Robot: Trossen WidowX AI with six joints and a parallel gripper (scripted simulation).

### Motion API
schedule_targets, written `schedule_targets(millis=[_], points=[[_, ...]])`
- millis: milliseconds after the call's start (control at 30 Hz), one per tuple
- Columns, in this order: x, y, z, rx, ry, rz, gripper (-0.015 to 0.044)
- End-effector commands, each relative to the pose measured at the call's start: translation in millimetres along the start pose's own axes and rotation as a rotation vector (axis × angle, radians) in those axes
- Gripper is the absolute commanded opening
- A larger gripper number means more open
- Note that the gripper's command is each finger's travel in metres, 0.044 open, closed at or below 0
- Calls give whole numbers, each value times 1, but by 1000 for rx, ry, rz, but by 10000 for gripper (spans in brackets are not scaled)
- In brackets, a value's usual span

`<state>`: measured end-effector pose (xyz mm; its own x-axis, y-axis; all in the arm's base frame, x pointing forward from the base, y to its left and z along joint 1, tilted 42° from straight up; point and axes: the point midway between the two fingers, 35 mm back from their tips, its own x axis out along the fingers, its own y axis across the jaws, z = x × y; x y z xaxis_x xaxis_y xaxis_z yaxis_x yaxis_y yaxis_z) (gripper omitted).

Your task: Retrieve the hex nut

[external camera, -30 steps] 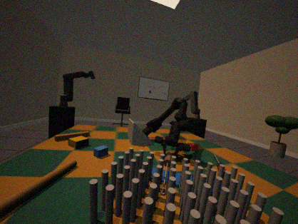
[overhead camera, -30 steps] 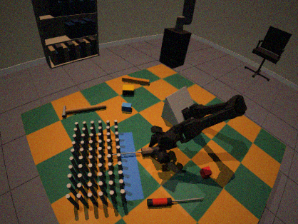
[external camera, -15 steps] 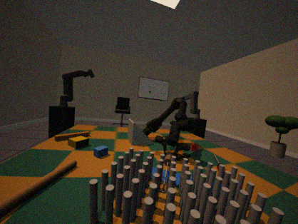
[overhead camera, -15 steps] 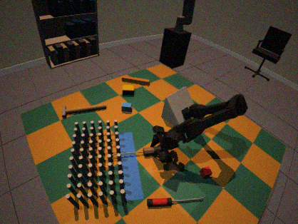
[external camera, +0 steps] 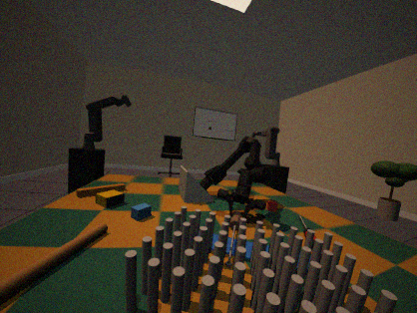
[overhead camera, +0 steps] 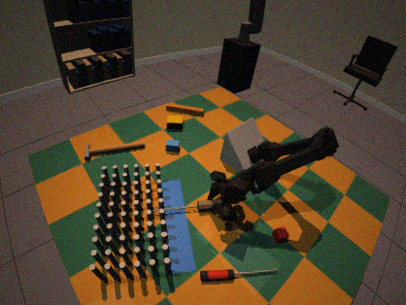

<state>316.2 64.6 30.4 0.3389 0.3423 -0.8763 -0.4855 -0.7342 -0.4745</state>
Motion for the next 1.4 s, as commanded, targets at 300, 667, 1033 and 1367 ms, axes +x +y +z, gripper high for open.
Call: schedule_targets(millis=[300, 667, 1033, 1367], points=[[-5, 0, 7, 6, 1, 1, 0], [-8, 0, 13, 6, 0, 1, 0], [-11, 0, 18, 6, 0, 1, 0], [-14, 0, 23, 6, 0, 1, 0]])
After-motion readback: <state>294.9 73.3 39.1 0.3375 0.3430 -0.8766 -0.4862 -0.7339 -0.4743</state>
